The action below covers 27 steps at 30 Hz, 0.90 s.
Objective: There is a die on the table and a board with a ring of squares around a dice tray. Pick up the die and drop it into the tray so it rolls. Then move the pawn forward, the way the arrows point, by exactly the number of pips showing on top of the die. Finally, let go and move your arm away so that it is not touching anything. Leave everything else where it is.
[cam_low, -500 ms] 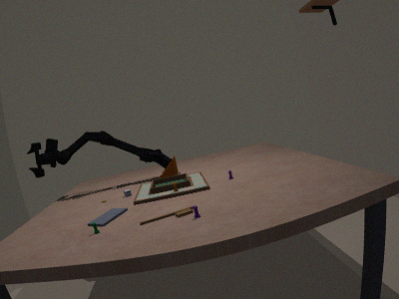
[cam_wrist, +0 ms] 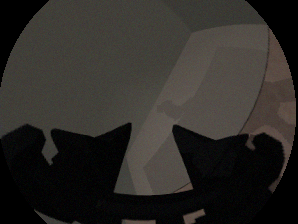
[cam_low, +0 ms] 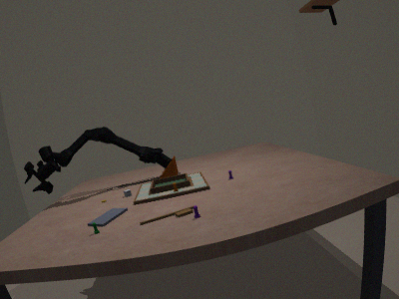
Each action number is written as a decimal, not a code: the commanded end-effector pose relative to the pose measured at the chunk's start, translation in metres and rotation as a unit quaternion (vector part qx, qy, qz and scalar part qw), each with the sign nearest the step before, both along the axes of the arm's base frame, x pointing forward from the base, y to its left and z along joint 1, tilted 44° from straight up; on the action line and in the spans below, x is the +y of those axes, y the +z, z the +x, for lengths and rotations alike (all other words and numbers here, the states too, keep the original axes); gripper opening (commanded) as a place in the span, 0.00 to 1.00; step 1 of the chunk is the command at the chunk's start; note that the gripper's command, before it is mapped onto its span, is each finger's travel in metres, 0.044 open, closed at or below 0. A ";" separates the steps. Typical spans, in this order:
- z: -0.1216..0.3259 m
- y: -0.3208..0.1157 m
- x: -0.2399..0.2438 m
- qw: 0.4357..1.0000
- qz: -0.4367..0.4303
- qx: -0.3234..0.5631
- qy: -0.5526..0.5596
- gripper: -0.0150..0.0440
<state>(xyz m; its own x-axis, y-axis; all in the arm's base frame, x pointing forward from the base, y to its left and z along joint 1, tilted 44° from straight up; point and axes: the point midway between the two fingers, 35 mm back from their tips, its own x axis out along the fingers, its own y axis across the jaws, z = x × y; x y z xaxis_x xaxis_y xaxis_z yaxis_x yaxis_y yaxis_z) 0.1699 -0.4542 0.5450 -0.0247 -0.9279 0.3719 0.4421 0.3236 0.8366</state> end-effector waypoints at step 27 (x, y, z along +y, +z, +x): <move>0.136 -0.363 0.253 0.273 0.151 0.929 0.201 0.72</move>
<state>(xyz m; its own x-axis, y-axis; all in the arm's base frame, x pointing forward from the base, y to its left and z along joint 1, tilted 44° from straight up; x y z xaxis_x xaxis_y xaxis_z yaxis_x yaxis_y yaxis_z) 0.3217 -0.2336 0.2063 0.1421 -0.7419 -0.6553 0.4537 0.6372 -0.6230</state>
